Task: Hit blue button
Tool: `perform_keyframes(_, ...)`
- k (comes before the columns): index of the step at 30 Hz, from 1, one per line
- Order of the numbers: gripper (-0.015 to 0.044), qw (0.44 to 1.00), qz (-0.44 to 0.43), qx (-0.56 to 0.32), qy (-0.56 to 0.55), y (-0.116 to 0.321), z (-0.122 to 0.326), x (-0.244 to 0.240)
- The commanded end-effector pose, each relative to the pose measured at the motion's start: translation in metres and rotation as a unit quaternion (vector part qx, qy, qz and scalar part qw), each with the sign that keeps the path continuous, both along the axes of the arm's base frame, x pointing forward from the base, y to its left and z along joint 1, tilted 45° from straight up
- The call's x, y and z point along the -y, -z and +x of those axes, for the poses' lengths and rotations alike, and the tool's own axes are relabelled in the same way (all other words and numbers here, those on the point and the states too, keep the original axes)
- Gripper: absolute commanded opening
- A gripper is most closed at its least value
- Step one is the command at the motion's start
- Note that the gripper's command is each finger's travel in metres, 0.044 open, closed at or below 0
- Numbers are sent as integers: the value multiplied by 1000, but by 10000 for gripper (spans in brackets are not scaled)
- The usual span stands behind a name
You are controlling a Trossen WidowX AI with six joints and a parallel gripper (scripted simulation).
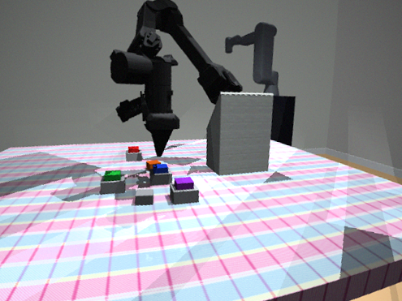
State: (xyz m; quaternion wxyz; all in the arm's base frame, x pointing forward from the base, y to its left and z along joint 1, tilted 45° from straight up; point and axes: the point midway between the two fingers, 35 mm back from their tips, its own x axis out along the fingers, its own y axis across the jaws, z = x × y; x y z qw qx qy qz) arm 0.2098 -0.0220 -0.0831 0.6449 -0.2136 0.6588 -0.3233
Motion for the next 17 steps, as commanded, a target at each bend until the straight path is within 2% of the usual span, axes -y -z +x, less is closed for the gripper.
perform_keyframes(1,72,1000,1,-2,4,0,4,-7)
perform_keyframes(7,230,1000,7,-1,3,19,40,-64)
perform_keyframes(13,387,1000,6,0,4,40,58,-125)
perform_keyframes(17,400,1000,5,0,4,43,59,-132)
